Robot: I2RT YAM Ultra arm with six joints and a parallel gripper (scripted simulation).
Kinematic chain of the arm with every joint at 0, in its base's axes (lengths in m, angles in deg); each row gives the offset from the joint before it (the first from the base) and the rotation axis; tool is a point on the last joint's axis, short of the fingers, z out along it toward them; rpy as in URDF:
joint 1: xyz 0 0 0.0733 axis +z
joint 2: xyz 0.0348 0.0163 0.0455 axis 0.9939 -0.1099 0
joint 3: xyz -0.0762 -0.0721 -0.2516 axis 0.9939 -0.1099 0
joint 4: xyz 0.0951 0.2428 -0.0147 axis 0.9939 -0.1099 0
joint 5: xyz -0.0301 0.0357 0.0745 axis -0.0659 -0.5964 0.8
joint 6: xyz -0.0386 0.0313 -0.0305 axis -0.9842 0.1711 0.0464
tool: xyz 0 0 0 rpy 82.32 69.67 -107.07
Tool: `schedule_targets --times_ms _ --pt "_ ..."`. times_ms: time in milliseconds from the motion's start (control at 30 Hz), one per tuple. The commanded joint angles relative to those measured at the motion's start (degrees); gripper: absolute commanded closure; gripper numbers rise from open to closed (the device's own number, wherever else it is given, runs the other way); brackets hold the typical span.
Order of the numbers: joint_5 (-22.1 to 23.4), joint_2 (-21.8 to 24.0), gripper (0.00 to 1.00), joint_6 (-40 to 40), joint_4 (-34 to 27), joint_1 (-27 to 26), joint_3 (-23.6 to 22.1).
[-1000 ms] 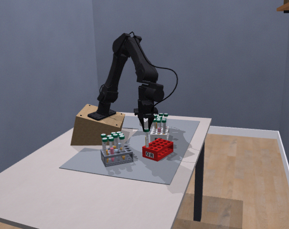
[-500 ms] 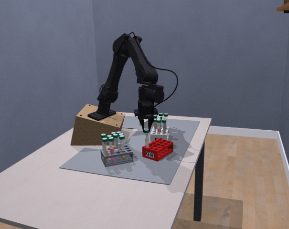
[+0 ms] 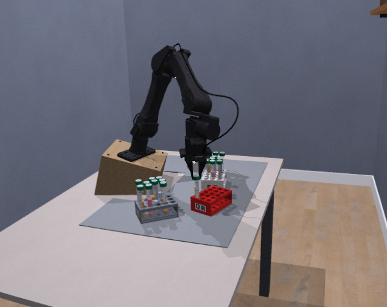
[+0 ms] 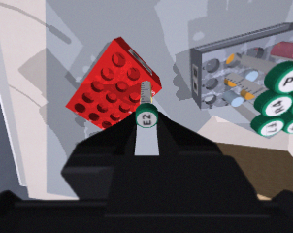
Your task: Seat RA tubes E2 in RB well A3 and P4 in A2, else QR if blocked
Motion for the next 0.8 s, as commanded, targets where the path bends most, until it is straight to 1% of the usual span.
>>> schedule_targets --times_ms 0,767 --pt "0.3 -0.7 1.0 0.4 0.9 0.3 -0.9" --pt "0.2 -0.9 1.0 0.4 1.4 0.7 -1.5"
